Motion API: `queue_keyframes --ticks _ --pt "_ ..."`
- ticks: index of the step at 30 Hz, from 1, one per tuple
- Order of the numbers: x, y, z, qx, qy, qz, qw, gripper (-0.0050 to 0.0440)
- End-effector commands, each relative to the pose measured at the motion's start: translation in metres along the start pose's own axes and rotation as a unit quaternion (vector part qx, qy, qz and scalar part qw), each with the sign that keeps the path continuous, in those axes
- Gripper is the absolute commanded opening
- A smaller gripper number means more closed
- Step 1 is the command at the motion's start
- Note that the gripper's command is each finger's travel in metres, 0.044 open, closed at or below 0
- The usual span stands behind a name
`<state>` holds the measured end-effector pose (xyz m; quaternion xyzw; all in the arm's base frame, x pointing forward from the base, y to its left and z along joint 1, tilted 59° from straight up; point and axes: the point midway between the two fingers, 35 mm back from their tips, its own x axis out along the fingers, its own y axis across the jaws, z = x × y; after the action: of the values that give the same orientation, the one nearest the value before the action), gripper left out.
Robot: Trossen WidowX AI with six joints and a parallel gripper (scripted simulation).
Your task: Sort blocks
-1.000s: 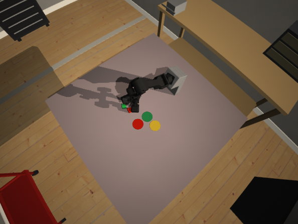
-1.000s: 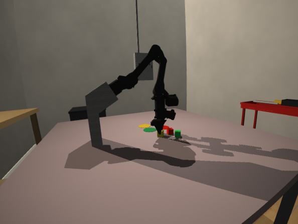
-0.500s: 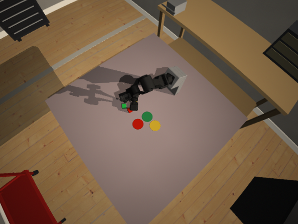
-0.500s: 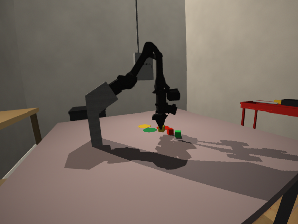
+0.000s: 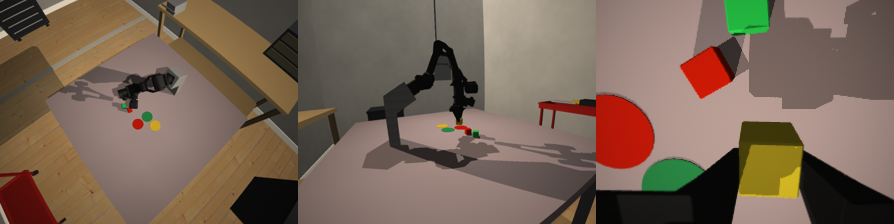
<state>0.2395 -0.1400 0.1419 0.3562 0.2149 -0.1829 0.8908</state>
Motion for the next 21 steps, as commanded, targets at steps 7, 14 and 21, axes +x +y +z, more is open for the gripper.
queue_keyframes --ticks 7,14,21 --pt "-0.035 0.007 -0.001 -0.007 -0.012 0.007 1.000 0.0105" --pt "-0.036 0.007 -0.005 -0.004 -0.008 0.007 1.000 0.0105" --pt "-0.023 0.013 -0.012 0.006 0.012 -0.005 1.000 0.0105"
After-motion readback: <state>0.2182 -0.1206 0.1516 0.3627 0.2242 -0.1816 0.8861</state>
